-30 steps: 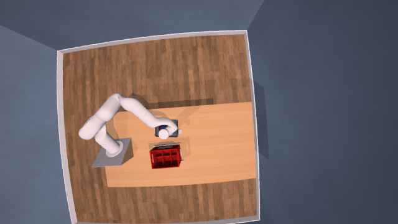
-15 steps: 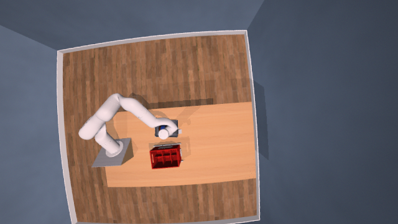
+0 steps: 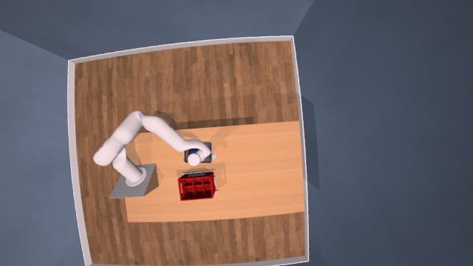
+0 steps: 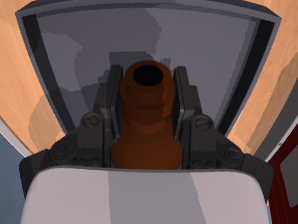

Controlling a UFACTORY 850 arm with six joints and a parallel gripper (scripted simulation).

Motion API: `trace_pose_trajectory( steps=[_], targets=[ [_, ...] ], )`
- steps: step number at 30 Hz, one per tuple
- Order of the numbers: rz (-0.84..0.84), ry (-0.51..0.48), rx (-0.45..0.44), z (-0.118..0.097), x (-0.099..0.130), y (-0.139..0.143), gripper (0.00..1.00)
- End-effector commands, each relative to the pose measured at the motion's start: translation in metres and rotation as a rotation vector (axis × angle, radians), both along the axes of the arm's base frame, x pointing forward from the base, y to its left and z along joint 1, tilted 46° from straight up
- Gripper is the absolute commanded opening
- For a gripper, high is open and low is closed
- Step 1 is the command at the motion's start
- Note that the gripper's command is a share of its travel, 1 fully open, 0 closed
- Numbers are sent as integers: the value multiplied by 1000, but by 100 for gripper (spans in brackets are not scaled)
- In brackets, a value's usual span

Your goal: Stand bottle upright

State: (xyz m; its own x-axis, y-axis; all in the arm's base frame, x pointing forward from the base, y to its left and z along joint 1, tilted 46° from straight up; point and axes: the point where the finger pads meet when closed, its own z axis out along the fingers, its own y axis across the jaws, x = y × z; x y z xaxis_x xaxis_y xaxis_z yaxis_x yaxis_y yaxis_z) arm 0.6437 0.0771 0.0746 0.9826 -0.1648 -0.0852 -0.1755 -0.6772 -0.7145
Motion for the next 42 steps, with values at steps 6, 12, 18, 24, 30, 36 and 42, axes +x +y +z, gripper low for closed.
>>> trace_pose_trajectory(
  steps=[6, 12, 18, 24, 30, 36, 42],
  targets=[
    [-1, -2, 0, 8, 0, -8, 0],
    [-1, -2, 0, 12, 0, -12, 0],
    [-1, -2, 0, 18, -1, -18, 0],
    [-1, -2, 0, 24, -1, -25, 0],
    [-1, -2, 0, 29, -2, -30, 0],
    [-1, -2, 0, 36, -2, -37, 0],
    [-1, -2, 0, 43, -3, -44, 0]
  ],
)
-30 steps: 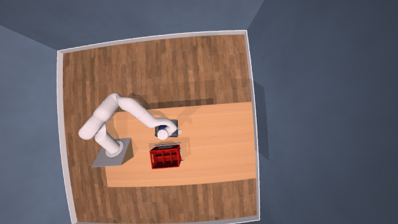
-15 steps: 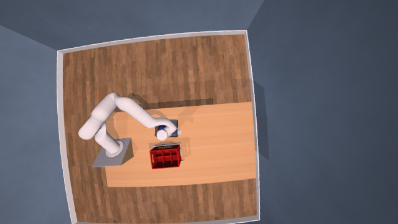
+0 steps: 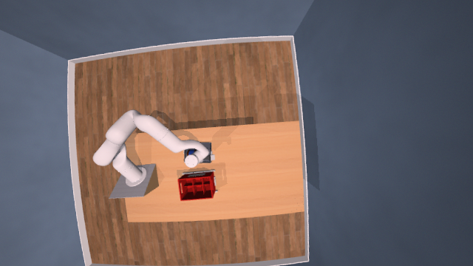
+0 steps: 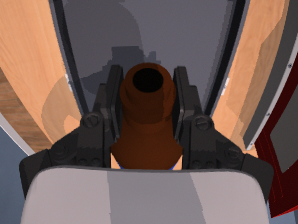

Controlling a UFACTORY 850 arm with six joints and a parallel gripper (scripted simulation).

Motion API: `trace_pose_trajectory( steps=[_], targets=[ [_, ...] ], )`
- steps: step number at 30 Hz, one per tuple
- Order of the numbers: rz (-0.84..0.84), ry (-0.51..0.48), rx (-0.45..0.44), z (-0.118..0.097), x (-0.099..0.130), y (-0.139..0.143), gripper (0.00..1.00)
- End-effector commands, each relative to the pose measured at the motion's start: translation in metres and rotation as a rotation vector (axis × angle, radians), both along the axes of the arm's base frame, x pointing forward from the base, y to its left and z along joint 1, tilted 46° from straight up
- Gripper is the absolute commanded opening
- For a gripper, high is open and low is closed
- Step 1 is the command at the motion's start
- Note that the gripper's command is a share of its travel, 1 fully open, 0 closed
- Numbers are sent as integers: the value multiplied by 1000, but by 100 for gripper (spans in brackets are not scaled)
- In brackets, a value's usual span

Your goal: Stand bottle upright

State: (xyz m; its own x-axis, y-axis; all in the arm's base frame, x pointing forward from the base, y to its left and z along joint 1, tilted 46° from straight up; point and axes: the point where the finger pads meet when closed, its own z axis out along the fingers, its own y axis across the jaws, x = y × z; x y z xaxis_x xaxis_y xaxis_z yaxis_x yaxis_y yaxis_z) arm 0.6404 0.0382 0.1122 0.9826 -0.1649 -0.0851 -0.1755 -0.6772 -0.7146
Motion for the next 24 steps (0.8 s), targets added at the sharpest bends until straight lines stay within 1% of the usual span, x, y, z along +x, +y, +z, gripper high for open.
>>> trace_pose_trajectory(
  steps=[1, 24],
  targets=[
    [-1, -2, 0, 5, 0, -5, 0],
    [-1, -2, 0, 32, -2, -32, 0]
  ],
)
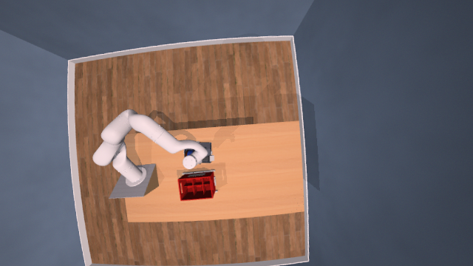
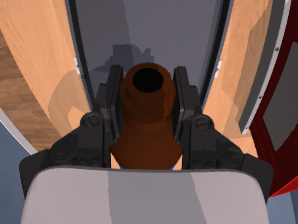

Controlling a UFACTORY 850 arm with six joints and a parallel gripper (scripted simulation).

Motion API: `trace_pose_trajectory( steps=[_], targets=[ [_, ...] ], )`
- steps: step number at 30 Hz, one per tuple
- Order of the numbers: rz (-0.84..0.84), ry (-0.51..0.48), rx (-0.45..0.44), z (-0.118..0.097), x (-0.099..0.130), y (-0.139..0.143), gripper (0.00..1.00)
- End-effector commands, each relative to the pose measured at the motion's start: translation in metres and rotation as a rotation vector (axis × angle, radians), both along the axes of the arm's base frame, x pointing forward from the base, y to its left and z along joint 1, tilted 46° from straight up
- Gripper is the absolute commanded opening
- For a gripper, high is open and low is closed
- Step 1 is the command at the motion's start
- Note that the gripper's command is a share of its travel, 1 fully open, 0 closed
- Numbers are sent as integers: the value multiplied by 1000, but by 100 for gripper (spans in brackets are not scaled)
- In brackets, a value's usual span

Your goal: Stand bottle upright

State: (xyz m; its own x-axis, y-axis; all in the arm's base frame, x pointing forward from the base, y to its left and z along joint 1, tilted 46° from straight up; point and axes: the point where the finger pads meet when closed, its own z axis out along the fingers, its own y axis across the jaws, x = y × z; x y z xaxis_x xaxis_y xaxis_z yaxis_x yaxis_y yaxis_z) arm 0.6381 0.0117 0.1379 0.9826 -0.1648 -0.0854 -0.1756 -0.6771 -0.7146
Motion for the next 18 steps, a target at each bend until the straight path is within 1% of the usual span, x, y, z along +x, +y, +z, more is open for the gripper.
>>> trace_pose_trajectory(
  steps=[1, 18],
  targets=[
    [-1, -2, 0, 7, 0, -7, 0],
    [-1, -2, 0, 23, -1, -23, 0]
  ],
)
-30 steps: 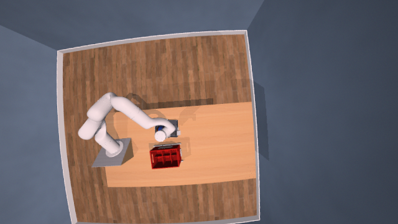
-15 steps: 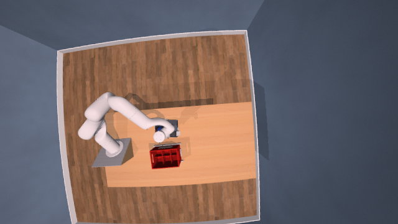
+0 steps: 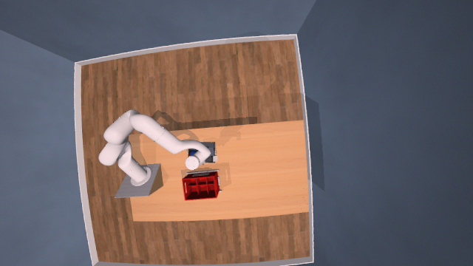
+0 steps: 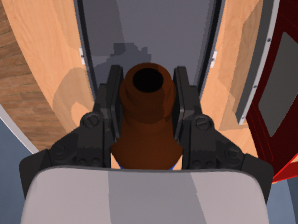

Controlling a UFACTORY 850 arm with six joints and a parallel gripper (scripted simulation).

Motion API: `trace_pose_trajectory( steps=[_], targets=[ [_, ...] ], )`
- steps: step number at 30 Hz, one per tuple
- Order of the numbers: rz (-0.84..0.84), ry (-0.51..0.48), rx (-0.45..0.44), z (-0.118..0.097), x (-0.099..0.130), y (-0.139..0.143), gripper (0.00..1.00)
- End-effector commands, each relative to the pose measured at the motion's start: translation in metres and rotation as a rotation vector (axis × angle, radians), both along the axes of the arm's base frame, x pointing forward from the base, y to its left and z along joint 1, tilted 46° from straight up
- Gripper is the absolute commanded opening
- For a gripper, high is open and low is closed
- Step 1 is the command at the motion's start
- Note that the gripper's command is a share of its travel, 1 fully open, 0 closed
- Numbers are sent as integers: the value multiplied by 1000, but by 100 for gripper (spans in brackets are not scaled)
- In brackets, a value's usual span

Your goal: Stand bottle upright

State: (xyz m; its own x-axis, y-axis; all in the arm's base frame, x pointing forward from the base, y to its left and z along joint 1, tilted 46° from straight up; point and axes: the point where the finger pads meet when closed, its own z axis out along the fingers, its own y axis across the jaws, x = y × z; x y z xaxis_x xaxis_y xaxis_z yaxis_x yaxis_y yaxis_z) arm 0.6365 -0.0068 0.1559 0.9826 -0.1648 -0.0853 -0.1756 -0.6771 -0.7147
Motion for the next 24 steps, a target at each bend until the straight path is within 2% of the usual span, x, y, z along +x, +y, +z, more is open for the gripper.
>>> trace_pose_trajectory(
  steps=[1, 24],
  targets=[
    [-1, -2, 0, 6, 0, -6, 0],
    [-1, -2, 0, 18, -1, -19, 0]
  ],
)
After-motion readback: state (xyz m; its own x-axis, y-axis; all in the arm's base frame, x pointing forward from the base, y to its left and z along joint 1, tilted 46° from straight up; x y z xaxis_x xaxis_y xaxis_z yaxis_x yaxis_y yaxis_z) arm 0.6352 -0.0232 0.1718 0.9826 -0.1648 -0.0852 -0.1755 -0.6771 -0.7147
